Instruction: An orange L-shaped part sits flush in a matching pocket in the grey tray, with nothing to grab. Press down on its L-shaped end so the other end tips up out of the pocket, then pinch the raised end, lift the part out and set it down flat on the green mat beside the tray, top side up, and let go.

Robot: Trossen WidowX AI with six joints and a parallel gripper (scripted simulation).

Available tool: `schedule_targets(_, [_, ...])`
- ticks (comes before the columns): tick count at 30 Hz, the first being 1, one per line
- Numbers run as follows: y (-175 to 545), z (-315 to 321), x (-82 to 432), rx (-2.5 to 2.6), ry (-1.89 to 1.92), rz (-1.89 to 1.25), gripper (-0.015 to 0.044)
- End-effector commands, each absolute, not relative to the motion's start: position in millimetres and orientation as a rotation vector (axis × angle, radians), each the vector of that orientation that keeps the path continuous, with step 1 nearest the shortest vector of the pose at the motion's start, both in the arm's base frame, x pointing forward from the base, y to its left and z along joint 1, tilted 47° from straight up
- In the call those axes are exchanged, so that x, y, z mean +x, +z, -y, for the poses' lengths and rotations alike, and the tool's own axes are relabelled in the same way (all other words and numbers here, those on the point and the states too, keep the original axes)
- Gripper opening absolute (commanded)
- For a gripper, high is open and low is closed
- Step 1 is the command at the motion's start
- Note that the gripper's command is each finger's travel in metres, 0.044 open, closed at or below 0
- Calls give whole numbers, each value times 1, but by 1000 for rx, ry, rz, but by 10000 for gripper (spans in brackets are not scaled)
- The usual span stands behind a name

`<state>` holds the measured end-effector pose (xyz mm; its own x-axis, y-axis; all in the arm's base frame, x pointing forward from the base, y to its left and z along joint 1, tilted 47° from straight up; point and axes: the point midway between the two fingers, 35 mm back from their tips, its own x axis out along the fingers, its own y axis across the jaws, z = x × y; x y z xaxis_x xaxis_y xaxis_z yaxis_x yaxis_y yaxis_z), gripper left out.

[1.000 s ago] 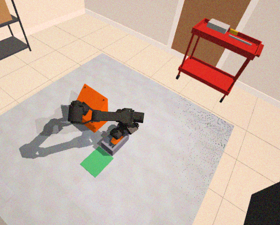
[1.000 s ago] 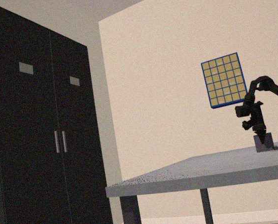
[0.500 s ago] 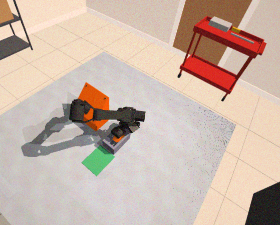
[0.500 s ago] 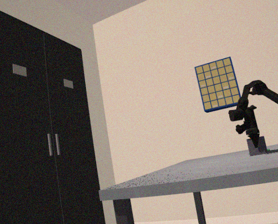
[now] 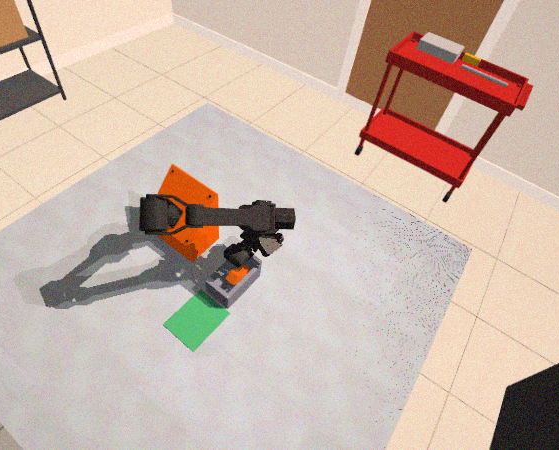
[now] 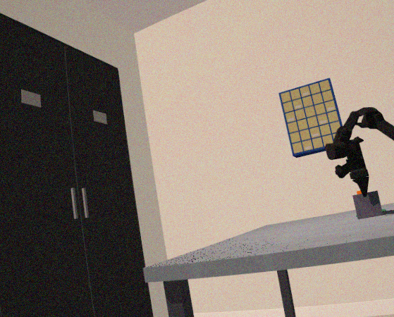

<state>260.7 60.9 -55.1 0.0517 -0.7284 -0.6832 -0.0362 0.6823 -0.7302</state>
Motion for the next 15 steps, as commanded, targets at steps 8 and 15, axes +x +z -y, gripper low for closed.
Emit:
schedule_targets(8, [-2,-106,257,-665,-582,-1421,180])
schedule_targets(15, [-5,-103,257,-672,-584,-1423,180])
